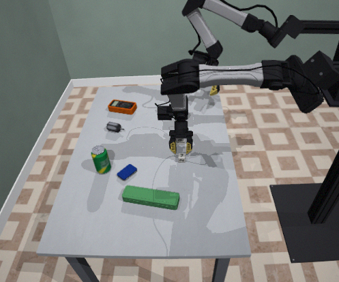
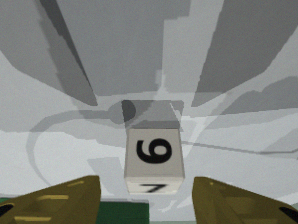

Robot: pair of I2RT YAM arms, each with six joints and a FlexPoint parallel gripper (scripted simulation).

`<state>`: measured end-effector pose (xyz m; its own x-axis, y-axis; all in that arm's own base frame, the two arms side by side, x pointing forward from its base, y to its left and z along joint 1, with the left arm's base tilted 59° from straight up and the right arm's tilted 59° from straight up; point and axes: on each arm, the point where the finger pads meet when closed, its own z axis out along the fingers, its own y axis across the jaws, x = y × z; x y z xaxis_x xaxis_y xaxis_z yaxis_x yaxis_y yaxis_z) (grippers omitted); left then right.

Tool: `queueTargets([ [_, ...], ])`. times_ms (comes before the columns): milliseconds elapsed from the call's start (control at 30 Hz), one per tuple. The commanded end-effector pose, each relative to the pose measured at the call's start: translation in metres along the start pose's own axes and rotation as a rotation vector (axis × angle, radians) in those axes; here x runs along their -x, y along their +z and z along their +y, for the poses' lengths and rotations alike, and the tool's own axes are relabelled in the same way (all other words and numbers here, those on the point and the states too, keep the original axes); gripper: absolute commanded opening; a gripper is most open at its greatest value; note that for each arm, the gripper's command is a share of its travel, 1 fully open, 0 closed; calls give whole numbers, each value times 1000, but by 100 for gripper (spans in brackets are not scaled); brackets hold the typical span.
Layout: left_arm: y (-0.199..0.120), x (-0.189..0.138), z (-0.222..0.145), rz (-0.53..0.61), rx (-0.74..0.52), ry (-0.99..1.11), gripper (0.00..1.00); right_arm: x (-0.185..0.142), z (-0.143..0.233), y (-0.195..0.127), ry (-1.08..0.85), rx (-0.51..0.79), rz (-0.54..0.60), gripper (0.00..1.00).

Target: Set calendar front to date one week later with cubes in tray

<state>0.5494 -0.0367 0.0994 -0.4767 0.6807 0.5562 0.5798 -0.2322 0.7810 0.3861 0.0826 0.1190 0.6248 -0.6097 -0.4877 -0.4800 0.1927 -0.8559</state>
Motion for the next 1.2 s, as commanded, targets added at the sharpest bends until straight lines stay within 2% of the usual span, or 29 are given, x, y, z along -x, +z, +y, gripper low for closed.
queueTargets([
  [0,29,-9,-9,23,-6,-39,51,10,-6,-2,-25,-13,-20,100],
  [1033,29,-15,-14,33,-4,-43,50,10,-6,-2,-25,-13,-20,100],
  [1067,29,-14,-15,33,-8,-37,55,10,-6,-2,-25,-13,-20,100],
  [1167,18,-12,-7,30,5,-49,55,10,-6,-2,-25,-13,-20,100],
])
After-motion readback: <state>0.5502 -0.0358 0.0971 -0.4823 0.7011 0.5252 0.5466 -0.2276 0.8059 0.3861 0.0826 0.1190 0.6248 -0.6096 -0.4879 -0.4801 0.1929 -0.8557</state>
